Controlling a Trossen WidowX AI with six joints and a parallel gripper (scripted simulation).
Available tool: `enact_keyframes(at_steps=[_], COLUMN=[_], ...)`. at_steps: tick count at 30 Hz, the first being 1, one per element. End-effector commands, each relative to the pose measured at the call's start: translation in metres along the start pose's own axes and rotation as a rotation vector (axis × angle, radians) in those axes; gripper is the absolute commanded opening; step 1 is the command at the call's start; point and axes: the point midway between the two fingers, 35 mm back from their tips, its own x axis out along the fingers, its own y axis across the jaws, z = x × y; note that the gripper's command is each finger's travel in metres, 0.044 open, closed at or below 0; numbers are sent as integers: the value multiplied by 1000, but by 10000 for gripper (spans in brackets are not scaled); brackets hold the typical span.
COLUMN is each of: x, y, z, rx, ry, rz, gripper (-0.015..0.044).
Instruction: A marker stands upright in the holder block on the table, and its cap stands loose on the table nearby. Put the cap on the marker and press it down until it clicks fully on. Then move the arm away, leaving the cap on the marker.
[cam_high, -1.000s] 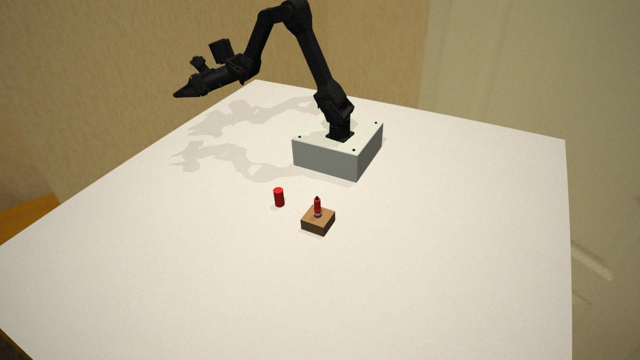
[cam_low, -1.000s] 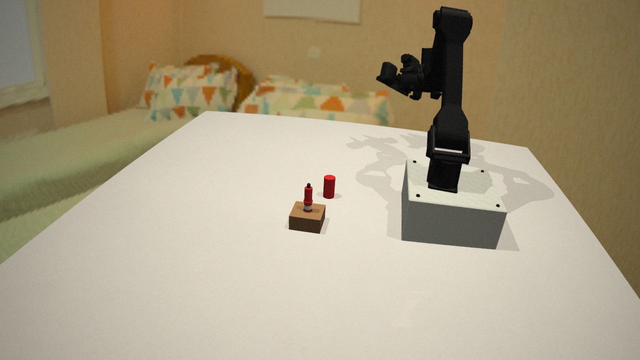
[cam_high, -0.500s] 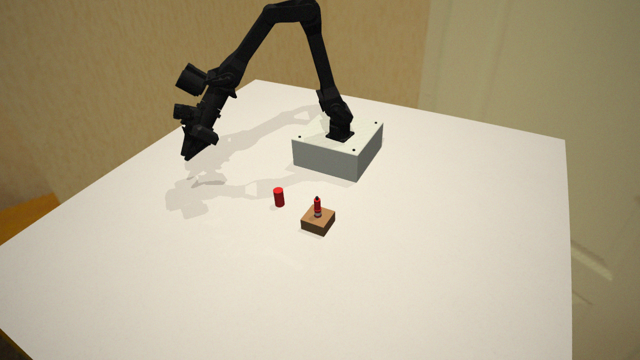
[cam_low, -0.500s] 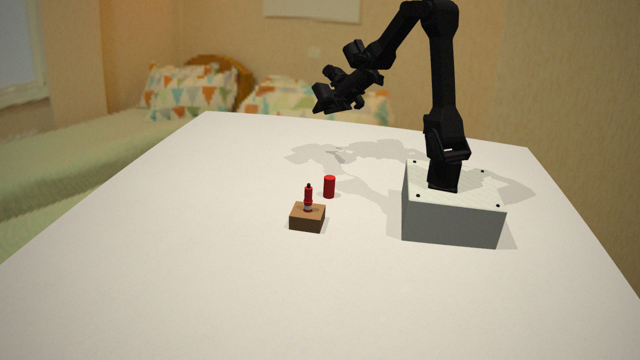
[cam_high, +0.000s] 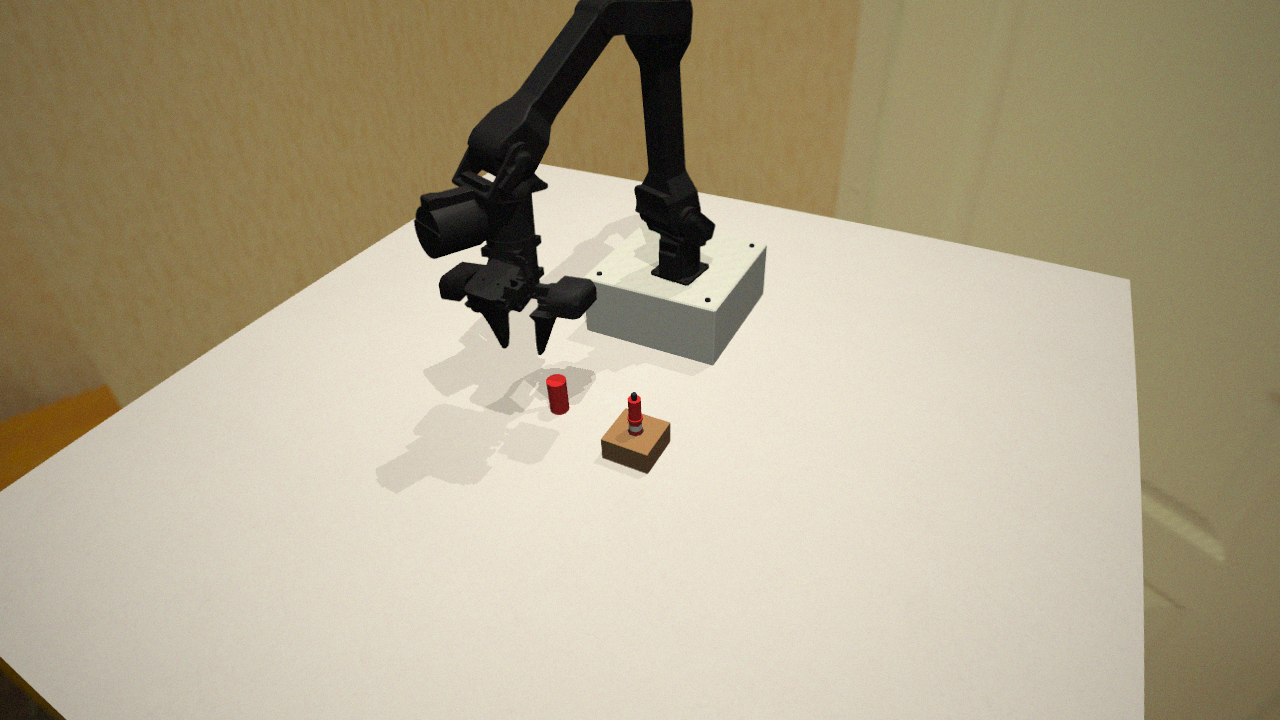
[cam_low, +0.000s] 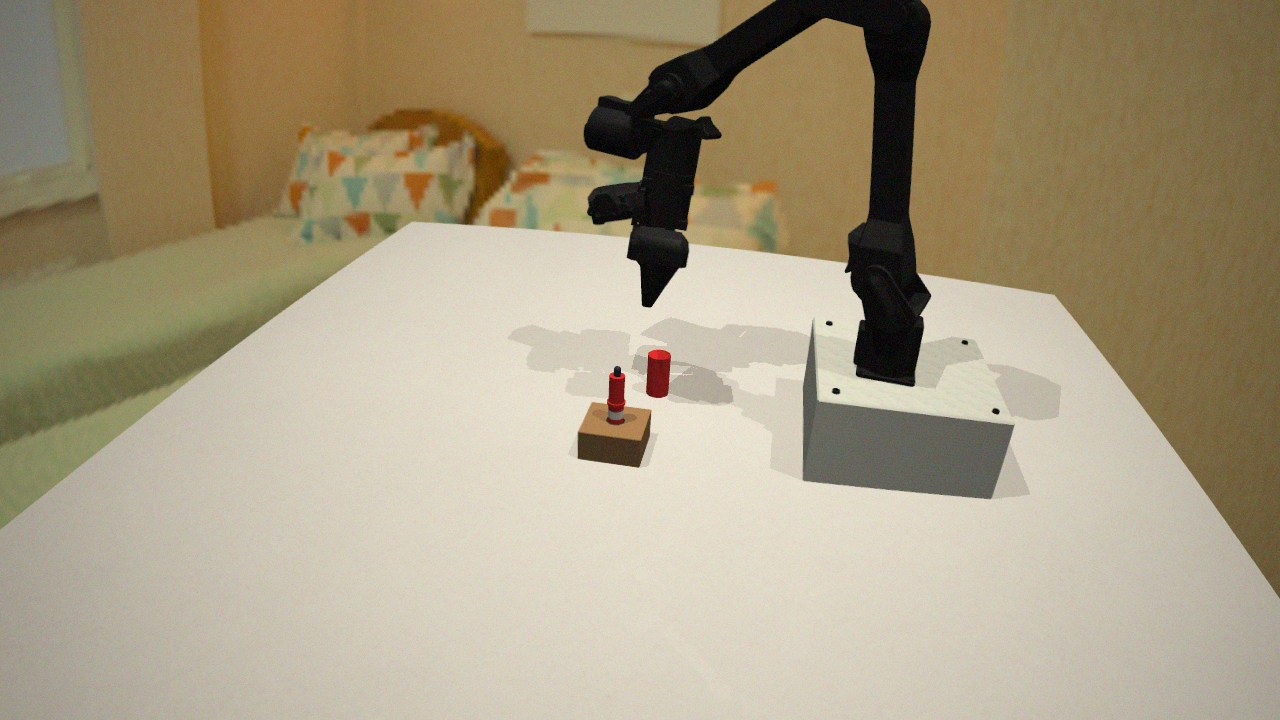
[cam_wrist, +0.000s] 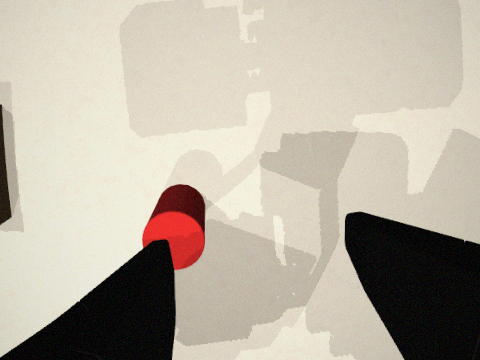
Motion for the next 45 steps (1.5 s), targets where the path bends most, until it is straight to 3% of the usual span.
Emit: enact_keyframes(at_steps=[1,7,10,18,45], x=[-11,-8,21,38,75], y=[31,31,30,30,30], z=[-12,-12,-16,-18,-22], rx=[-165,-165,-165,-165,-161], ry=[113,113,113,113,113], rz=[-8,-8,-8,-8,-6], gripper=[233,233,233,233,233])
